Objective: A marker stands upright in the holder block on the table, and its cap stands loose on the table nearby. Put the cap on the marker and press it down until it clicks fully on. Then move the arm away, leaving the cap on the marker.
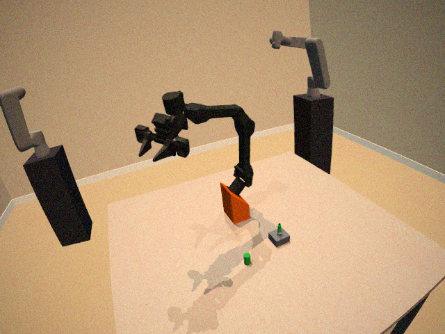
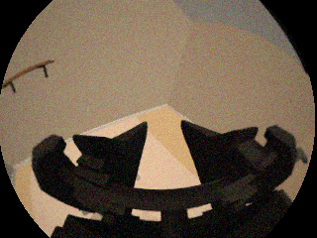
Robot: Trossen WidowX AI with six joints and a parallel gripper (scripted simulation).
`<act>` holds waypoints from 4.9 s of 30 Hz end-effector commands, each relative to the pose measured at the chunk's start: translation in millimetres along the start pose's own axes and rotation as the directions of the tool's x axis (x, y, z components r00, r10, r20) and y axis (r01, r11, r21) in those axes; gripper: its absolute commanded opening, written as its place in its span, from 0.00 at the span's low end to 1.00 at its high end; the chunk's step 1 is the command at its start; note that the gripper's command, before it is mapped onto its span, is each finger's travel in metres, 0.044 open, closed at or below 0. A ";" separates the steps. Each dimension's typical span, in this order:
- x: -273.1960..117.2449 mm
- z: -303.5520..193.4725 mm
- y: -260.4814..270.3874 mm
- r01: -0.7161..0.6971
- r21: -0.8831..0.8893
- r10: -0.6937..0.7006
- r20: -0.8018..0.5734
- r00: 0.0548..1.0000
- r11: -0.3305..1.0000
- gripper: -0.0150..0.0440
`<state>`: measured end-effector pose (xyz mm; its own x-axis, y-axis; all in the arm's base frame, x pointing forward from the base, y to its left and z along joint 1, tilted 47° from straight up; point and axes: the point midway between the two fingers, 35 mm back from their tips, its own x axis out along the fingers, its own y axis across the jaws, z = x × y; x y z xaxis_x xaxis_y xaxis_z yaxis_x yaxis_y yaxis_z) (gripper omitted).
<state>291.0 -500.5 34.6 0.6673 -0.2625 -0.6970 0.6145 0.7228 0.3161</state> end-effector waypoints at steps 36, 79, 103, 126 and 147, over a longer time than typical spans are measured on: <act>-9.6 -344.8 332.7 -0.964 -0.250 0.283 -0.922 0.266 0.091 0.65; 7.1 -406.9 351.4 -0.965 -0.248 0.285 -0.922 0.264 0.090 0.65; 2.7 -384.3 344.5 -0.964 -0.250 0.283 -0.922 0.266 0.091 0.25; -30.5 -341.7 348.5 -0.964 -0.250 0.282 -0.922 0.266 0.092 0.25; -90.1 -325.2 379.1 -0.964 -0.249 0.282 -0.922 0.265 0.094 0.25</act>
<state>331.8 0.0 -0.8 -0.0350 0.7199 -0.6932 -0.6966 0.4798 0.5334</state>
